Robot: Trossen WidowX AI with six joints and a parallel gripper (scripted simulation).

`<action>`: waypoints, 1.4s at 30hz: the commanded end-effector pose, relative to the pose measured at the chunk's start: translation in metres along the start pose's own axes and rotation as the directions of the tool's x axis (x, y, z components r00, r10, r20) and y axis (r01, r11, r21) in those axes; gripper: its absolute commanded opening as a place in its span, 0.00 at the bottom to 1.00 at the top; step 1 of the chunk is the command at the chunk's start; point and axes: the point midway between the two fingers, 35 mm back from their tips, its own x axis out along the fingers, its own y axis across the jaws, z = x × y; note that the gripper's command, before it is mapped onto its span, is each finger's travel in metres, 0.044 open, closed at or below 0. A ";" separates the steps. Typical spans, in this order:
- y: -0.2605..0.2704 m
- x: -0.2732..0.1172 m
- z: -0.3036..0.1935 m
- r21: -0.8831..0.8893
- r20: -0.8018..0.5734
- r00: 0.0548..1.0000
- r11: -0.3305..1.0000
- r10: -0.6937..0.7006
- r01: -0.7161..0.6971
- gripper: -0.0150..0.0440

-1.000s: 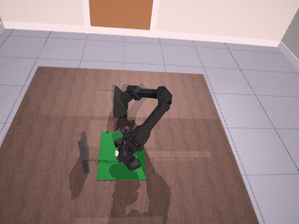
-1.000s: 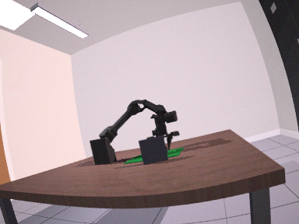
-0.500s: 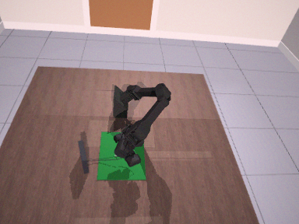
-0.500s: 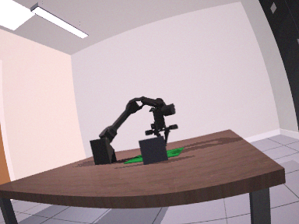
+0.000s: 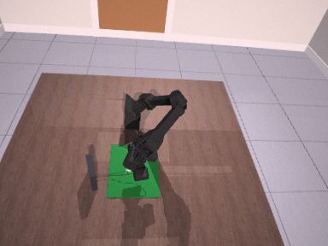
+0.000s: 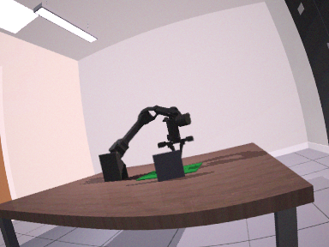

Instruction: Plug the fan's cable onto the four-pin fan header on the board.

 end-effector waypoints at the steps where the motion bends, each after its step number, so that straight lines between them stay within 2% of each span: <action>1: 0.006 0.000 -0.004 0.156 -0.003 1.000 0.988 0.002 -0.002 0.25; 10: 0.017 0.000 -0.010 0.450 -0.004 1.000 0.893 0.003 0.000 0.25; 19: 0.028 0.000 -0.016 0.701 -0.004 1.000 0.713 0.003 0.001 0.25; 31: 0.042 0.000 -0.022 0.929 -0.004 1.000 0.371 0.003 0.003 0.25; 42: 0.056 0.001 -0.028 1.000 -0.004 1.000 0.001 0.004 0.004 0.25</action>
